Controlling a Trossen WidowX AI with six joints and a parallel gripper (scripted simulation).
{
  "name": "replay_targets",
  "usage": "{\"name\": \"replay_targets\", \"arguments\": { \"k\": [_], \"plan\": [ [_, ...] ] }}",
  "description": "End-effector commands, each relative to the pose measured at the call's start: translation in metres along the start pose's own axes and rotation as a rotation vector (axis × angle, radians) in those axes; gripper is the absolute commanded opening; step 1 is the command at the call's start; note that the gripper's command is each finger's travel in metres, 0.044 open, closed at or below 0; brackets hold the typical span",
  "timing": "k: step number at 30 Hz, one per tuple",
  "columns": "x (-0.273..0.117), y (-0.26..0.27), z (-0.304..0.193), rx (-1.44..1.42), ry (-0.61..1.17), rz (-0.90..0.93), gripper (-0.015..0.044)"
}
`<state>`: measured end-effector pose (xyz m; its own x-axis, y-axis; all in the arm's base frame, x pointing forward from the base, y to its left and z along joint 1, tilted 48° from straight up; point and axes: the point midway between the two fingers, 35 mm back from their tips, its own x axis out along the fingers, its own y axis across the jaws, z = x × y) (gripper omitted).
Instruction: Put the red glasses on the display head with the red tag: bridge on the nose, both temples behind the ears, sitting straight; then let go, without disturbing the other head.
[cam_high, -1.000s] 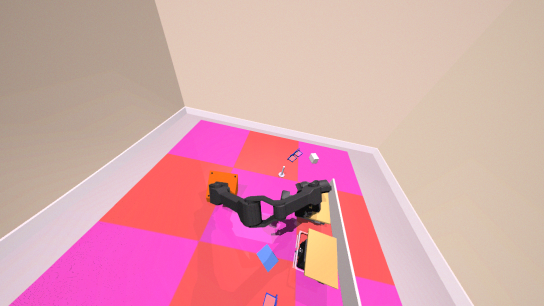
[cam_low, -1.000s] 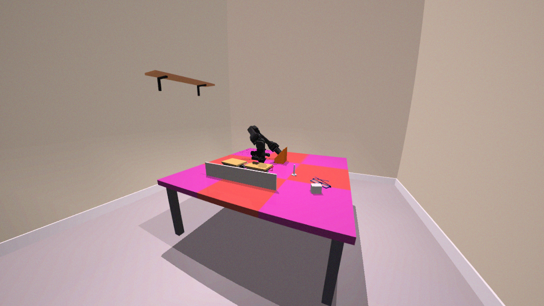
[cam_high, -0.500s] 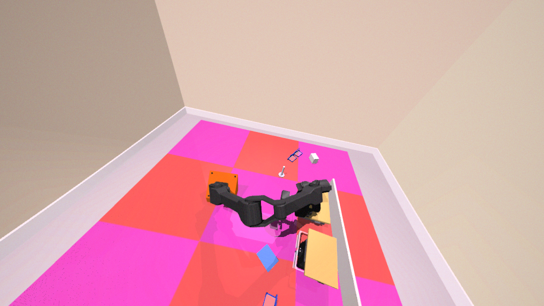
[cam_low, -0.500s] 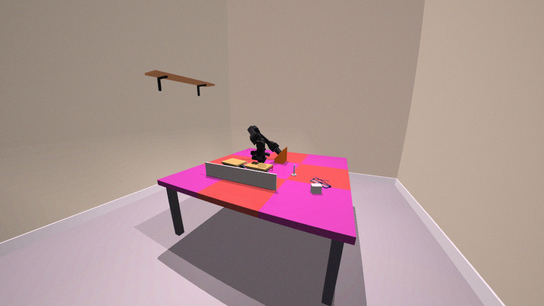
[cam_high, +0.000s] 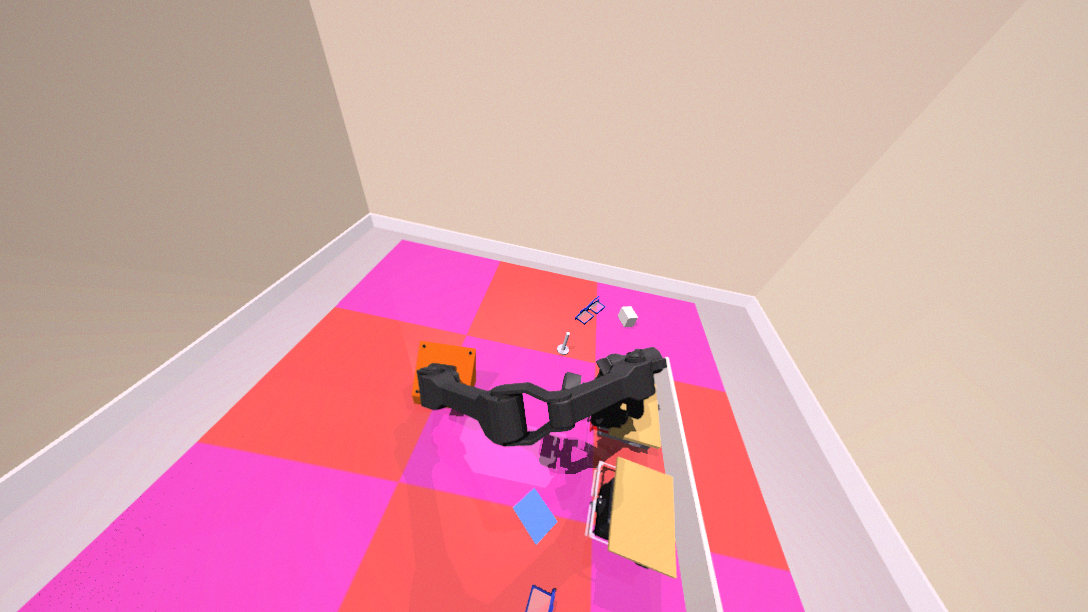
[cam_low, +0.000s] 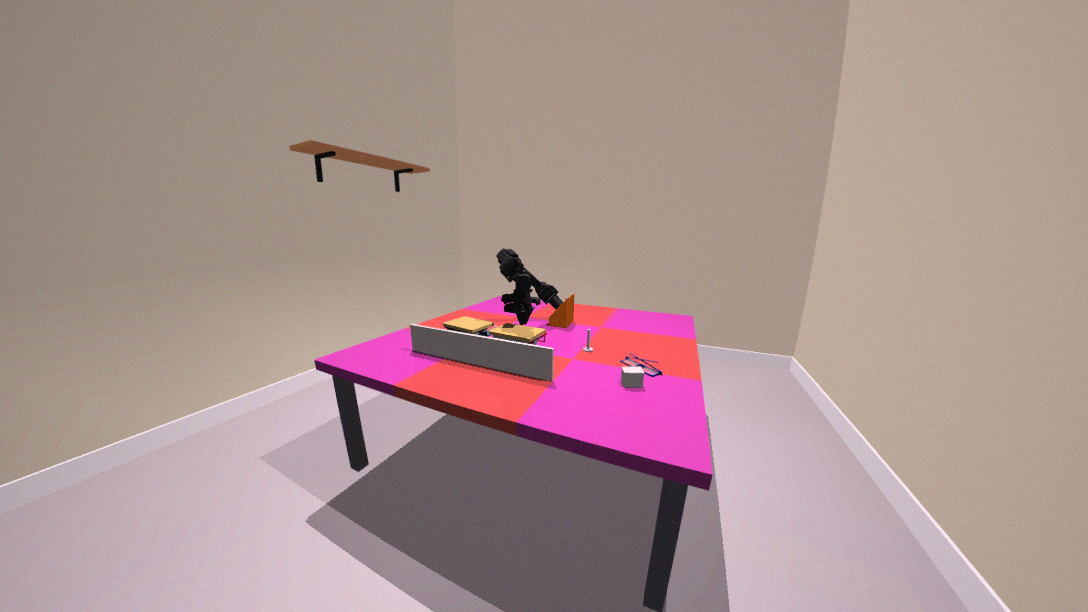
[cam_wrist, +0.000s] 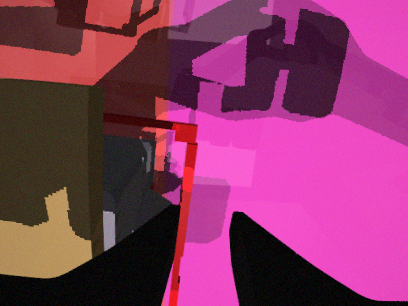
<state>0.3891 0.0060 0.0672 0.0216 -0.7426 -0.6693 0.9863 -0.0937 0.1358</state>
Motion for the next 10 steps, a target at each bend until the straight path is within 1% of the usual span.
{"name": "replay_targets", "arguments": {
  "k": [1,7,10],
  "plan": [
    [-0.007,-0.023,-0.002,-0.004,0.003,-0.003,0.0107],
    [-0.008,-0.030,-0.002,-0.004,0.003,-0.003,0.0107],
    [-0.015,-0.044,-0.002,-0.005,0.004,-0.004,0.0107]
  ]
}}
